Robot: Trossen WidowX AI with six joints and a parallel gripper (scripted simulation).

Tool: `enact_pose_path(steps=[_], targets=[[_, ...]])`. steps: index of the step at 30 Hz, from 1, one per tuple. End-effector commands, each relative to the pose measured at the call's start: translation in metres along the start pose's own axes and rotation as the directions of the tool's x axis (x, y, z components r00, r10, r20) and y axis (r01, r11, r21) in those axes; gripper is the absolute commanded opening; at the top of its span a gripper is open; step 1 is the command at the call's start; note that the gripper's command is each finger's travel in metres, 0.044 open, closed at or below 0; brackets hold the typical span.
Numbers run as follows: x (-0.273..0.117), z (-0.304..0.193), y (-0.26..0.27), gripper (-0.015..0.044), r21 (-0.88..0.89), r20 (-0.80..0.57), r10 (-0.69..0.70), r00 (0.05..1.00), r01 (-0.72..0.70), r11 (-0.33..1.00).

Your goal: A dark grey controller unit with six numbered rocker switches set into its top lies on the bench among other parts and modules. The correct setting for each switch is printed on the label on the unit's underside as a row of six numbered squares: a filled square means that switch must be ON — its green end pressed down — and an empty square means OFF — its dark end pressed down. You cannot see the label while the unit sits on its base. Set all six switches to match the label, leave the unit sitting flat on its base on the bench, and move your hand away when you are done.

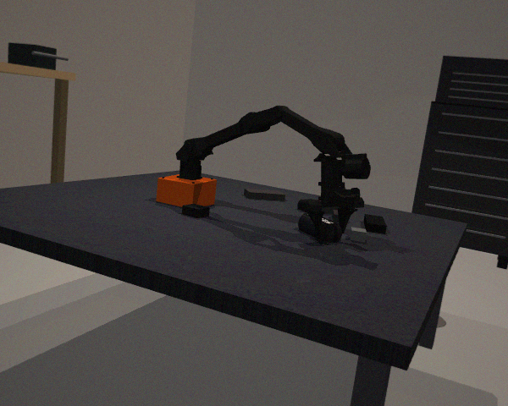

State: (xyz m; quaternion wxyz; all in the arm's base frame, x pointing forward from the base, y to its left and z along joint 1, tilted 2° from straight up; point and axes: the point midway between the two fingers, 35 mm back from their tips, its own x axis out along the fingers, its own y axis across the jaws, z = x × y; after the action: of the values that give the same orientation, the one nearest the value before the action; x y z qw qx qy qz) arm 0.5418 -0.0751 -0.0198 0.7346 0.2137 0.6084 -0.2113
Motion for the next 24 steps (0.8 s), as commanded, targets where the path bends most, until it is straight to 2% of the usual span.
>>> enact_pose_path(steps=[1, 2, 6, 15, 24], targets=[[-0.001, -0.001, 0.0, 0.0338, -0.002, -0.003, -0.001, 1.0, 0.001, 1.0], [-0.001, 0.0, 0.0, 0.0338, -0.001, -0.002, -0.001, 1.0, 0.001, 1.0], [0.0, 0.0, 0.0, 0.044, 0.0, 0.0, 0.0, 1.0, 0.0, 1.0], [-0.001, -0.001, 0.0, 0.044, 0.0, 0.0, 0.0, 1.0, 0.0, 1.0], [-0.043, -0.05, 0.004, 0.044, 0.0, -0.004, 0.001, 1.0, -0.001, 1.0]])
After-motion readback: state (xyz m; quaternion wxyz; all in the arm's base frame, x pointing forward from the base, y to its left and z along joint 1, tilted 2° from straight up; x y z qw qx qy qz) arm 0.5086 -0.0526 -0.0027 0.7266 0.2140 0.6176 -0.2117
